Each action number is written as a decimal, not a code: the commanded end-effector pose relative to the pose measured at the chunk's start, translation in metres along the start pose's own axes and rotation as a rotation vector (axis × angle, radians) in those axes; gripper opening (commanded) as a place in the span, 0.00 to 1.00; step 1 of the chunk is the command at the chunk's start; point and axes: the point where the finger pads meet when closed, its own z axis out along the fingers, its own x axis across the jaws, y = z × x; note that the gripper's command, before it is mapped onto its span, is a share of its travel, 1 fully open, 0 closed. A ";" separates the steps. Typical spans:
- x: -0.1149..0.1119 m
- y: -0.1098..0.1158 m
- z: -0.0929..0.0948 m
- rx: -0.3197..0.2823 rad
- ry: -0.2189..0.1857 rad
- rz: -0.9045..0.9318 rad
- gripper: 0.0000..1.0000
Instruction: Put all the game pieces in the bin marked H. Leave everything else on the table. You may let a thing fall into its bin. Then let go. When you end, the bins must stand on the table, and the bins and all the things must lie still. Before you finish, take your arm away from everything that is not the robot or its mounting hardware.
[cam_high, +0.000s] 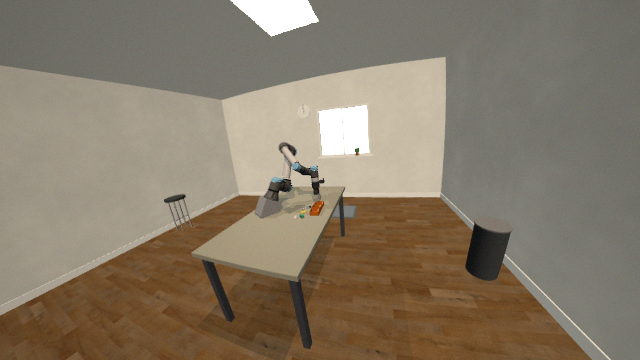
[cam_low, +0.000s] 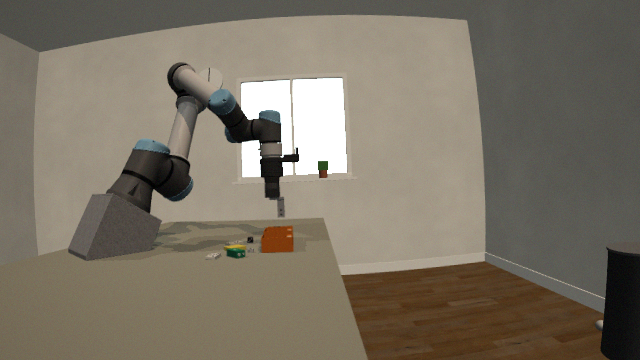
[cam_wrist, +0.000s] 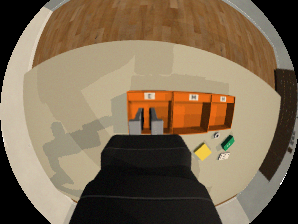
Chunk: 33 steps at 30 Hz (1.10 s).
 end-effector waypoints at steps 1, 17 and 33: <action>0.000 0.000 -0.002 -0.002 -0.001 0.000 0.31; 0.000 0.000 -0.127 -0.002 -0.001 0.000 0.31; 0.009 0.026 -0.097 -0.002 -0.001 0.019 0.64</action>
